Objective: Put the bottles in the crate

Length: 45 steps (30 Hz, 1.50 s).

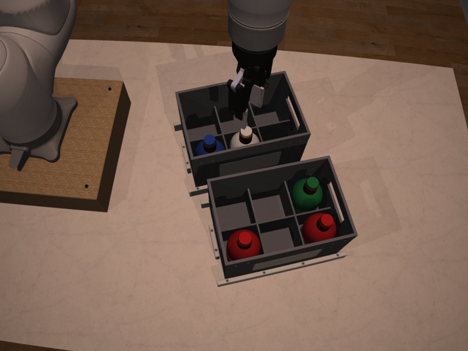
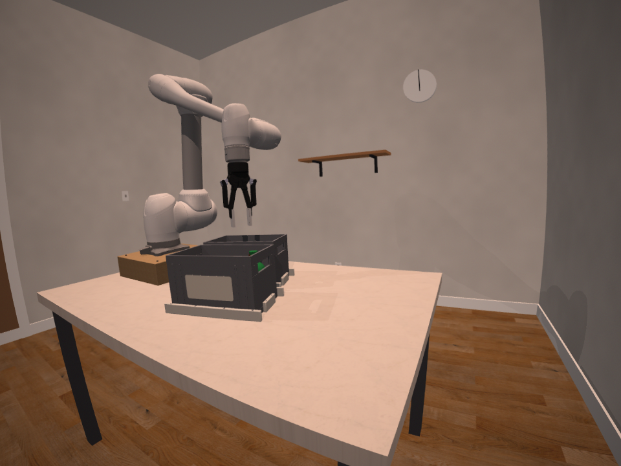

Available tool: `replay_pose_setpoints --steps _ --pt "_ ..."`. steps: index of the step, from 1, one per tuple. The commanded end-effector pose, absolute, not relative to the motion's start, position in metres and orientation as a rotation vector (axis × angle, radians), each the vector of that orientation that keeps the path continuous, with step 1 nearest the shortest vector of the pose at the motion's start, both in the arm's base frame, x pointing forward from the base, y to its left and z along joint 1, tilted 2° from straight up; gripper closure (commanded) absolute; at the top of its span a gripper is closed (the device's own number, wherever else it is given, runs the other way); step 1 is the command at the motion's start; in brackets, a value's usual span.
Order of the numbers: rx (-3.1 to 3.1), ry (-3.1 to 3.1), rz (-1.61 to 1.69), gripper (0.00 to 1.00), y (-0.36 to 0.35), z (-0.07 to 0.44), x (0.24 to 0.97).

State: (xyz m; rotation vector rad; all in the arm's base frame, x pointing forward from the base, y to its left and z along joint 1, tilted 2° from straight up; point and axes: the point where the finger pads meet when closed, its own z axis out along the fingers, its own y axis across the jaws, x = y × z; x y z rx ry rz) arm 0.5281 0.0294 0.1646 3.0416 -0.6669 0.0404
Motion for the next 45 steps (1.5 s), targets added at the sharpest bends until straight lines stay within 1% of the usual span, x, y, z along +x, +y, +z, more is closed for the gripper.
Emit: replay_pose_setpoints --steps 1,9,45 --pt "3.042 -0.667 0.04 0.62 0.029 0.165 0.528" --pt "3.042 -0.667 0.04 0.62 0.029 0.165 0.528" --pt "3.042 -0.667 0.04 0.62 -0.085 0.171 0.643"
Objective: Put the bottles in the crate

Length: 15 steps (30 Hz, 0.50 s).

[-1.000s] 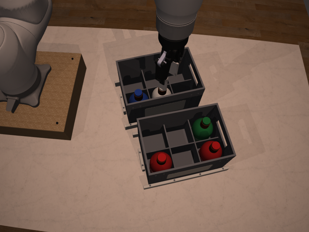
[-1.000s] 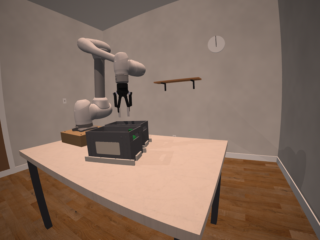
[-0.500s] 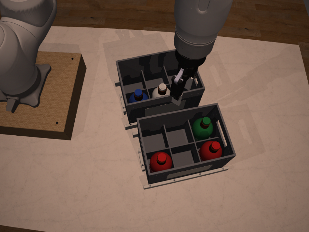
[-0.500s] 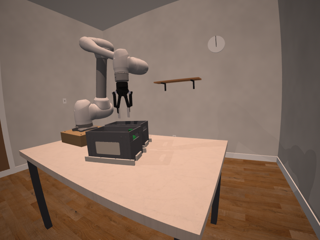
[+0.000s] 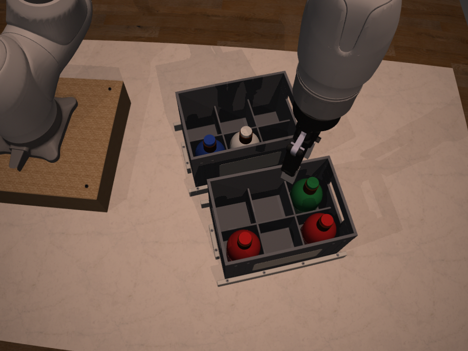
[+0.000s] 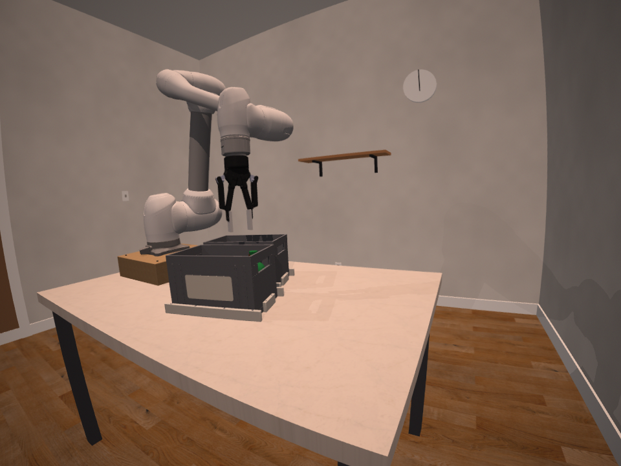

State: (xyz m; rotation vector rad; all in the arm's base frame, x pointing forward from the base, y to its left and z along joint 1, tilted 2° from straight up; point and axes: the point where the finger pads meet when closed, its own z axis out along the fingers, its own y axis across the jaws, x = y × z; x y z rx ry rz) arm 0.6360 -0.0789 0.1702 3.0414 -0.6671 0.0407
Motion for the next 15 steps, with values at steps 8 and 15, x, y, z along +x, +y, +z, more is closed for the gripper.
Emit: replay_pose_setpoints --steps 8,15 --pt "3.042 -0.667 0.04 0.62 -0.106 0.172 0.664" --pt "3.042 -0.667 0.04 0.62 -0.131 0.173 0.689"
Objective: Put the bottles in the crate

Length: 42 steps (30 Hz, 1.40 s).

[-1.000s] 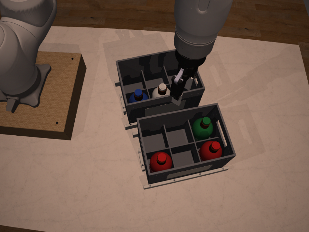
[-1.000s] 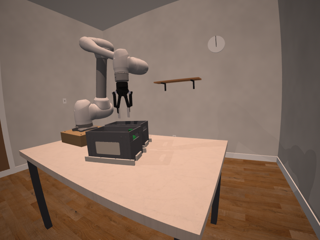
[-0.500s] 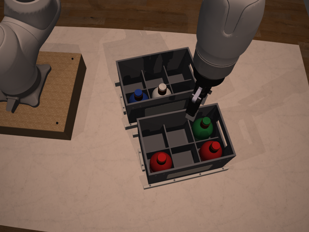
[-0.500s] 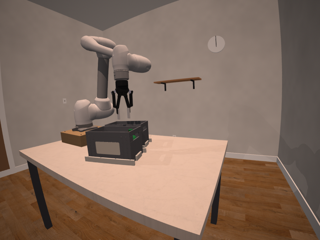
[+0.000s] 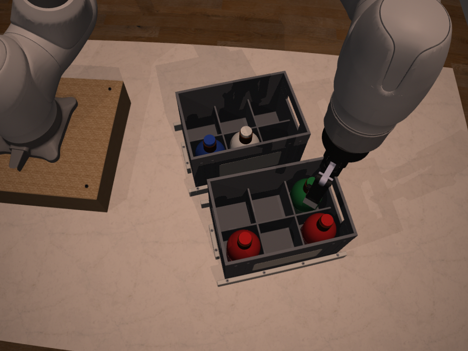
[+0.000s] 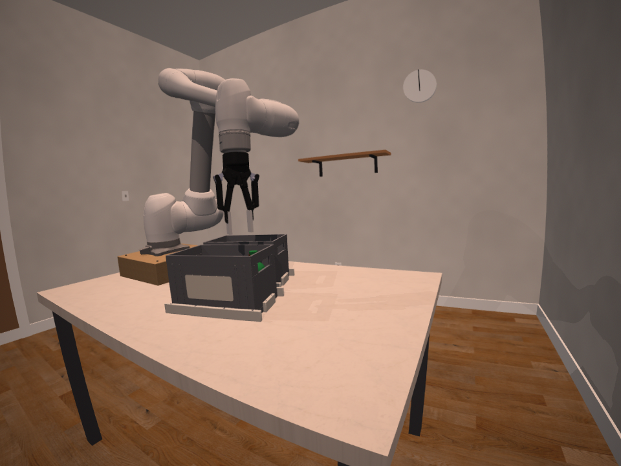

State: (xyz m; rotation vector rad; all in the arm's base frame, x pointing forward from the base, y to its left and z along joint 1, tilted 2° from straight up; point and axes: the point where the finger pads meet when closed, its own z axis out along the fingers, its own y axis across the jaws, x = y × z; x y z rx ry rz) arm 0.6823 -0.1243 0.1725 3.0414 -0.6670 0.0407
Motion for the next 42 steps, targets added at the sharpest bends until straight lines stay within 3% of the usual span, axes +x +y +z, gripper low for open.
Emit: replay_pose_setpoints --steps 1,42 --pt "3.042 -0.667 0.04 0.62 -0.134 0.173 0.693" --pt "3.042 -0.667 0.04 0.62 -0.16 0.146 0.719"
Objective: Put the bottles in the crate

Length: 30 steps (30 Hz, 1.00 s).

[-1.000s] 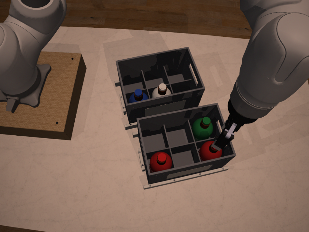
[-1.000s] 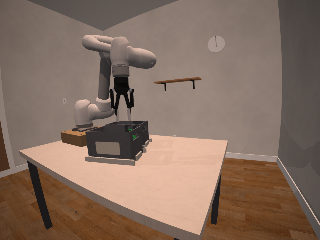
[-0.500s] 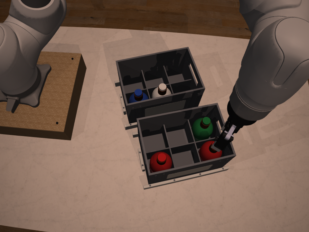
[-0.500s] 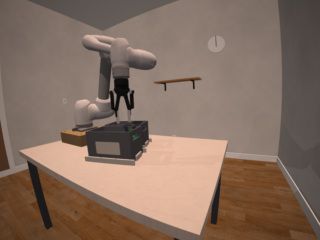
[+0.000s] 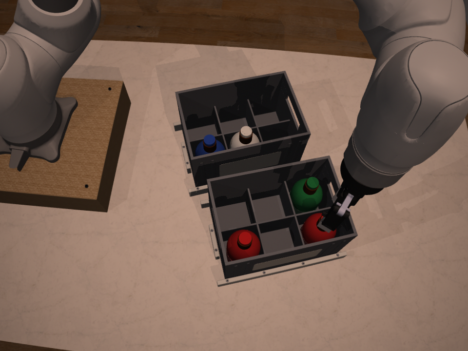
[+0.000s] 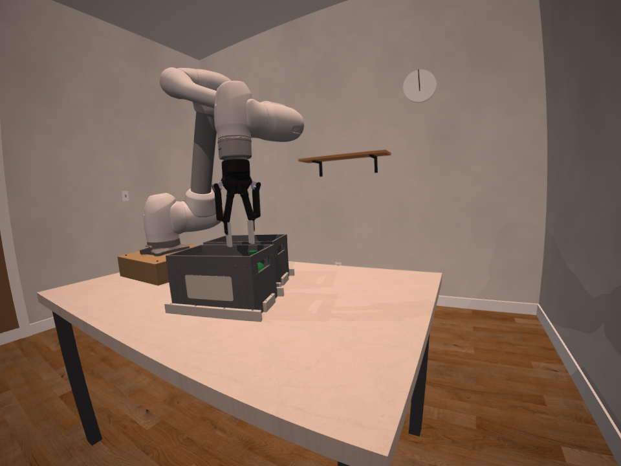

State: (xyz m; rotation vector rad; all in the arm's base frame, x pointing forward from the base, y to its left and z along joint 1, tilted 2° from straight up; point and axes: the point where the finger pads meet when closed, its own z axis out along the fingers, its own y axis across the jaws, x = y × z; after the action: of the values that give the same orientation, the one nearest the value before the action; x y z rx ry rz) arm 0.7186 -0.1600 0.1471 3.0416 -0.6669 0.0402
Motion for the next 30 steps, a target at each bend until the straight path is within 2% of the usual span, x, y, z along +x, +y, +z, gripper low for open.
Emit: replay_pose_setpoints --steps 1,30 --pt "3.042 -0.667 0.04 0.62 -0.16 0.146 0.719" --pt "3.042 -0.667 0.04 0.62 -0.161 0.111 0.719"
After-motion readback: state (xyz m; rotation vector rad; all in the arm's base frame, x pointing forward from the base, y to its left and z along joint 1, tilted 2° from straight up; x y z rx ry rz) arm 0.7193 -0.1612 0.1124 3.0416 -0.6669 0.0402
